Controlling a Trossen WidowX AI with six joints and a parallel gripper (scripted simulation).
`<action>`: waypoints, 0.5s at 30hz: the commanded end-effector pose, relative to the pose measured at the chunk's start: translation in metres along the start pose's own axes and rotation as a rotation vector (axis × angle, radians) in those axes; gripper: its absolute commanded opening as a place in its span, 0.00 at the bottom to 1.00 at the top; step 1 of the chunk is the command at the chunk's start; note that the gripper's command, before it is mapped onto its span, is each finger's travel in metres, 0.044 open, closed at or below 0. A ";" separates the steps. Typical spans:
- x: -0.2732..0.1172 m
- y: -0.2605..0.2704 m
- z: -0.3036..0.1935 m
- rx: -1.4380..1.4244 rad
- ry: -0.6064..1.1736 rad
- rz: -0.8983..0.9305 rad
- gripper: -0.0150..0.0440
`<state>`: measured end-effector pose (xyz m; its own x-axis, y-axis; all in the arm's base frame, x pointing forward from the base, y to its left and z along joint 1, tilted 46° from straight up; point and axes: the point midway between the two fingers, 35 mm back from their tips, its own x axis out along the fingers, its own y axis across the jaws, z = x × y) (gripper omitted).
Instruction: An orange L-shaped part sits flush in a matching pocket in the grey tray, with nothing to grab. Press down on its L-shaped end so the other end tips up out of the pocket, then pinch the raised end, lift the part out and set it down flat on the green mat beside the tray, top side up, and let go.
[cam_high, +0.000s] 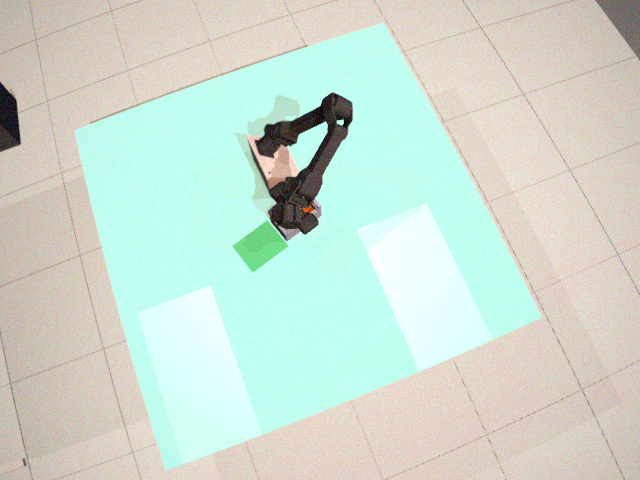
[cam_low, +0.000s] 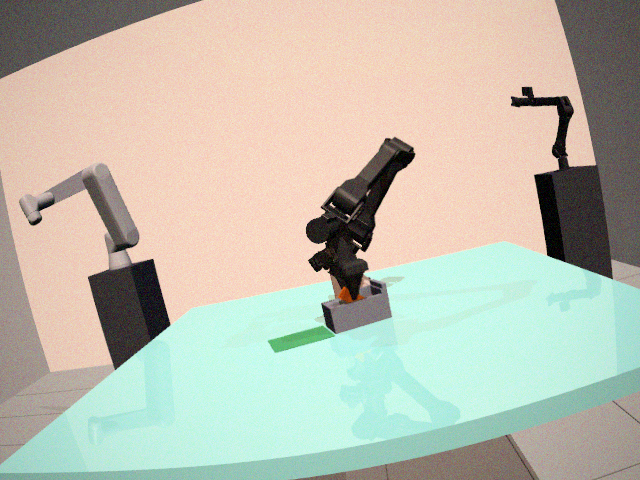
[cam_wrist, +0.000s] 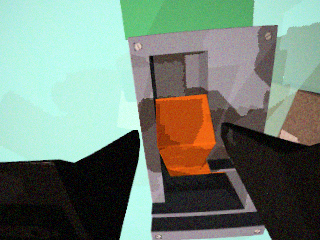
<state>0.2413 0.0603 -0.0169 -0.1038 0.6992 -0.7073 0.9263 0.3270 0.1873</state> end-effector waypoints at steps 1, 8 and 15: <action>0.000 0.000 0.000 0.000 0.000 0.000 0.68; 0.000 0.000 0.000 0.000 0.000 0.000 0.51; 0.000 0.000 0.000 0.000 0.000 0.000 0.43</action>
<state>0.2412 0.0604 -0.0172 -0.1037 0.6996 -0.7070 0.9272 0.3252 0.1858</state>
